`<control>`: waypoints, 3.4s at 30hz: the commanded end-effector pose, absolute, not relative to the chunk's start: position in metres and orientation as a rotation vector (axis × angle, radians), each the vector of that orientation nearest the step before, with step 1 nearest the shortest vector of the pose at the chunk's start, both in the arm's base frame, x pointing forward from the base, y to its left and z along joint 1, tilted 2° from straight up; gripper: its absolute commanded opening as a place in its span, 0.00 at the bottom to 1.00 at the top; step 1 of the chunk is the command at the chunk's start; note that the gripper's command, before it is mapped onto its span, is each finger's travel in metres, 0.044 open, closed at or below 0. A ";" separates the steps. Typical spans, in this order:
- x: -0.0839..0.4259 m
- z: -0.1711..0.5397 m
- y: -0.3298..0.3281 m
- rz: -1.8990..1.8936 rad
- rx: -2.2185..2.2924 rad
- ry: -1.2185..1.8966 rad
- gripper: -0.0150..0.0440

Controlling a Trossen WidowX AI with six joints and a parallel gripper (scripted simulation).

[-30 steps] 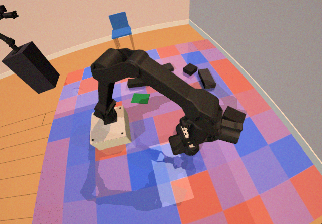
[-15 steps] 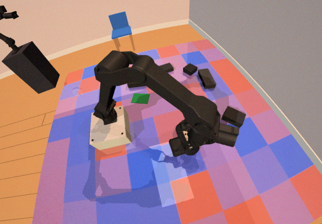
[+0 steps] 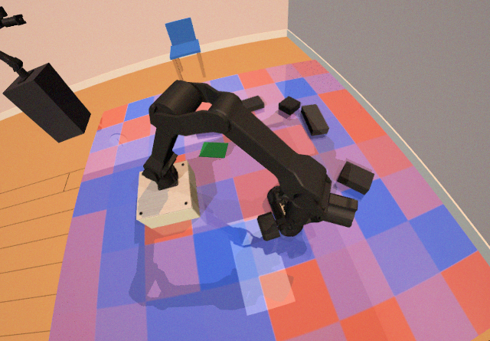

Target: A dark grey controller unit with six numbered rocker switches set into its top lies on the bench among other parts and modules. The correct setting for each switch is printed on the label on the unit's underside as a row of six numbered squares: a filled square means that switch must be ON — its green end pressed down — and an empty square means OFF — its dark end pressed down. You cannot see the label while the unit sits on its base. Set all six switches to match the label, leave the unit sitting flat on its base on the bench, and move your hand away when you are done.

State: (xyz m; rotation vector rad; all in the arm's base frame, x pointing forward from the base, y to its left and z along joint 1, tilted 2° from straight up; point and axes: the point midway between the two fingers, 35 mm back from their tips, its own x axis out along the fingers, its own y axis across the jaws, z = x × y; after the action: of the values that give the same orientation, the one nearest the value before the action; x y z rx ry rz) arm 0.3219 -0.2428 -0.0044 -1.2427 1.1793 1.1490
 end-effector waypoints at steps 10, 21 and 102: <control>0.321 -0.012 -0.242 1.156 -1.243 1.183 0.81; 0.321 -0.012 -0.242 1.156 -1.243 1.183 0.81; 0.318 0.040 -0.218 1.157 -1.242 1.182 0.82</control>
State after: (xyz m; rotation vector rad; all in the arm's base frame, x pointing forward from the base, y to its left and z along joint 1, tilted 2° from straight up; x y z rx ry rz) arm 0.3167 -0.2204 0.0325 -1.2349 1.1875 1.1673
